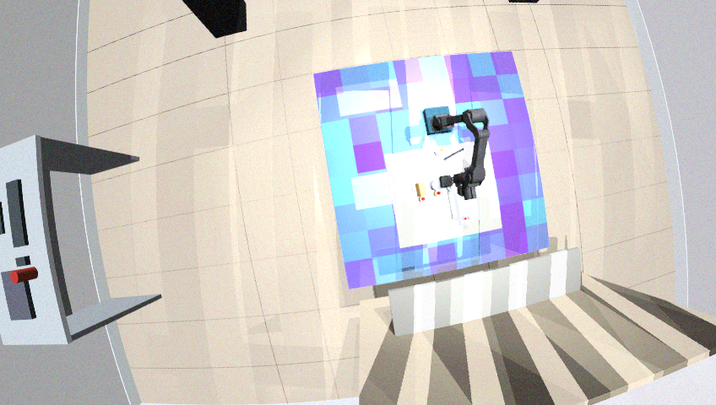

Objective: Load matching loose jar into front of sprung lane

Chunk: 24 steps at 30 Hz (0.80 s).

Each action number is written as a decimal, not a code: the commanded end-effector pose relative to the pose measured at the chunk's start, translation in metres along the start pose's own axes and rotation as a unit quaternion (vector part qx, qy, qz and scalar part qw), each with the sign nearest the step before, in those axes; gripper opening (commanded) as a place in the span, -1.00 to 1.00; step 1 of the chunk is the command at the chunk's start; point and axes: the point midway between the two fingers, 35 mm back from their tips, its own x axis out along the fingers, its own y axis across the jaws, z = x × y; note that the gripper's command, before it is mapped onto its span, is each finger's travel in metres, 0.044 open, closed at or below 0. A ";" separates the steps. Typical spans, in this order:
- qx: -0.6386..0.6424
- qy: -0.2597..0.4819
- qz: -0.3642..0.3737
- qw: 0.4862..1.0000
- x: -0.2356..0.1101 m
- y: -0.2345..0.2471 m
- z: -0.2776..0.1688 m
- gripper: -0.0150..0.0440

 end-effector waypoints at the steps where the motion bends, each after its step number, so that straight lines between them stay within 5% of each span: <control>1: 0.001 -0.016 -0.001 1.000 -0.004 0.000 0.009 -0.49; 24: 0.001 -0.016 -0.001 1.000 0.001 0.000 0.010 -0.49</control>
